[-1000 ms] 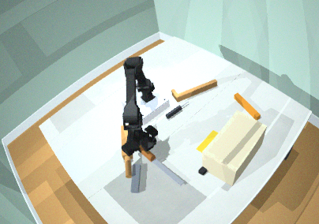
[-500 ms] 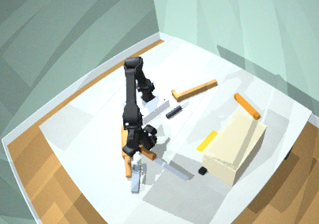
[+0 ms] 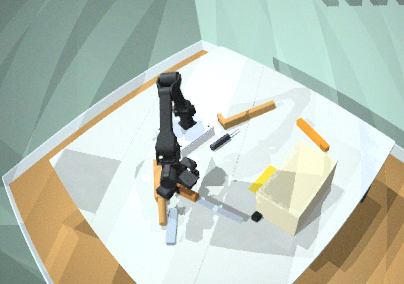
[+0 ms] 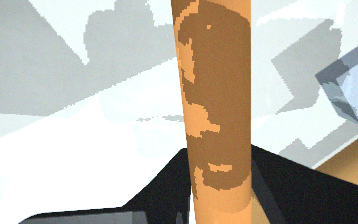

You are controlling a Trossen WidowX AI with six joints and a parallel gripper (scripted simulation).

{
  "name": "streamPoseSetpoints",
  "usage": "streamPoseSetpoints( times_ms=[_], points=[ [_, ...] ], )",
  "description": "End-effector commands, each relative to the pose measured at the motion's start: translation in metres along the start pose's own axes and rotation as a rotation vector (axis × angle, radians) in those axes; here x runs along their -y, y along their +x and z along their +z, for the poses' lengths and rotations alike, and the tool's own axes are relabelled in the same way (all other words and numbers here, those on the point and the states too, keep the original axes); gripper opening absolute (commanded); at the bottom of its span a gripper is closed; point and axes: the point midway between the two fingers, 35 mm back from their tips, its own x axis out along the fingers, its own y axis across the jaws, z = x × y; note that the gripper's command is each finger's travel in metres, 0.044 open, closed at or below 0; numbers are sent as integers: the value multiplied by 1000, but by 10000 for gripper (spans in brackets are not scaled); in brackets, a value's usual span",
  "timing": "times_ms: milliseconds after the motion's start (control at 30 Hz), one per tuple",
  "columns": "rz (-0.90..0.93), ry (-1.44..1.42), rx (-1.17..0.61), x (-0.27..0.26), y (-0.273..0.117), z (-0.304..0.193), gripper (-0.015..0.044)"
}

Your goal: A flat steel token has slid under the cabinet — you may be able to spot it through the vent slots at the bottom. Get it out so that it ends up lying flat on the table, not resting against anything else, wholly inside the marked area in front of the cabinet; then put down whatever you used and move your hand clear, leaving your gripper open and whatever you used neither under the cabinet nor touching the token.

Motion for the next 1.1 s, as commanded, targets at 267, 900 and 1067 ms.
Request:
streamPoseSetpoints(
  times_ms=[267,900,1067],
  points=[
    [-8,-92,9,2,-2,2,0],
    [-9,-240,8,2,-2,2,0],
    [-9,-279,8,2,-2,2,0]
  ],
)
